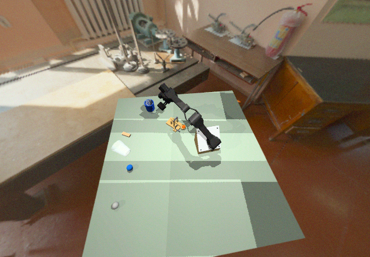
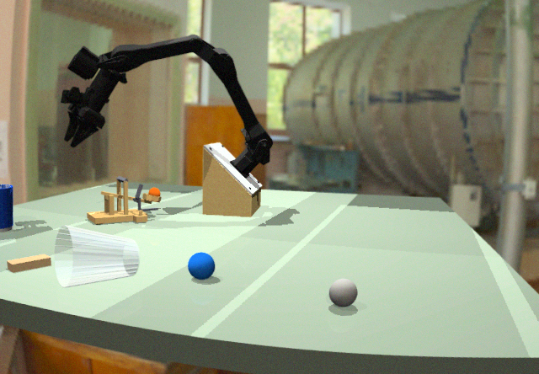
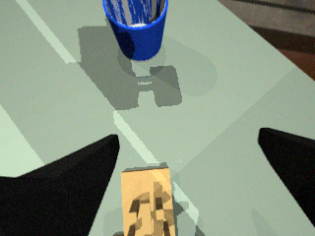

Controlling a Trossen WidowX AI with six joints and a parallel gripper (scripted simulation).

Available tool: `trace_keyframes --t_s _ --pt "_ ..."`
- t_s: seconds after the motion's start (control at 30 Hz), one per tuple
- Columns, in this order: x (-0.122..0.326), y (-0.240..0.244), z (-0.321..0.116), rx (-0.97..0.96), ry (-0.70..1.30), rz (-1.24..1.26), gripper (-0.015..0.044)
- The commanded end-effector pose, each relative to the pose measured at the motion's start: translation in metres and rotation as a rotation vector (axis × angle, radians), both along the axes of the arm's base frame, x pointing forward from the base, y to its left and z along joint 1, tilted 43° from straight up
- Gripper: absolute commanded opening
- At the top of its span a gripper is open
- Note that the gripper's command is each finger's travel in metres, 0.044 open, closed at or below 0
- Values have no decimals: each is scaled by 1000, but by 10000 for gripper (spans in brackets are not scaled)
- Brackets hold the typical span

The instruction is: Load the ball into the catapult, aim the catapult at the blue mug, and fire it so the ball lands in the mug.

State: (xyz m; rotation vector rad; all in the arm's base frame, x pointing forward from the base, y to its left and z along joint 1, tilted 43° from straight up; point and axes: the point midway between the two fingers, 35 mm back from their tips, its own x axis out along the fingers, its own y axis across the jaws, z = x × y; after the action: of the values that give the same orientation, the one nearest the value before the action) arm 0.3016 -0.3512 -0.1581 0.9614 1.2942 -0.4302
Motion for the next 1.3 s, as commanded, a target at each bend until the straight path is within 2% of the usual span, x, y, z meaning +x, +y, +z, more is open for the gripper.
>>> trace_keyframes --t_s 0.0,0.23,0.97,1.27 --pt "26 -33 4 -116 -103 -58 440" --pt "58 -80 11 -263 -241 -133 440" --pt "59 -81 11 -266 -245 -135 440" --pt "59 -81 11 -266 -245 -135 204"
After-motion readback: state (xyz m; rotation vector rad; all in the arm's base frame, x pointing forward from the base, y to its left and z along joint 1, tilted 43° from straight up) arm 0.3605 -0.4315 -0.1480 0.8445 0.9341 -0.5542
